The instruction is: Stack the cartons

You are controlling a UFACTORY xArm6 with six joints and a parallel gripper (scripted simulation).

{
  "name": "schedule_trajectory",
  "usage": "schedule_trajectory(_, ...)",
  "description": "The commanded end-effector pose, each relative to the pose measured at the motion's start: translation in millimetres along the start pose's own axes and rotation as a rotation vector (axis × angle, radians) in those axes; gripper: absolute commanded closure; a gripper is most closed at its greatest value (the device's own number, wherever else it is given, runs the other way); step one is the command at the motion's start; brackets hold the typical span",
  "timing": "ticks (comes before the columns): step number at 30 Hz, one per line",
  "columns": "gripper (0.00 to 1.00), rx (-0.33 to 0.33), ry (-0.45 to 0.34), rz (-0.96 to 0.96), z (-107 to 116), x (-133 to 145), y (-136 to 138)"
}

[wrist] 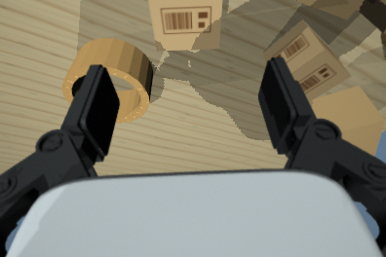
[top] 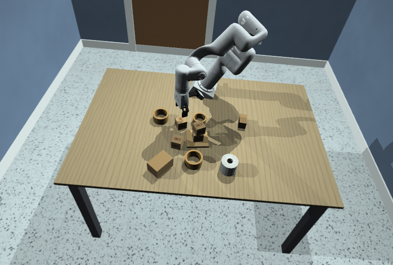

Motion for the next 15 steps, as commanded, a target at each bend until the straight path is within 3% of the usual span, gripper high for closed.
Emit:
schedule_trajectory(1,0.00,0.002,-0.003,0.001,-6.2,0.9,0.9)
schedule_trajectory(15,0.00,0.002,-0.003,0.000,-25.9,0.9,0.6)
Point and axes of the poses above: the point where the finger pads meet when closed, its own z axis back along the fingers, its own y axis across the jaws, x = y × z, the point moved 2 cm from there along z, back along the fingers, and after that the axes turned 9 degrees about -z, right-handed, at the moved point
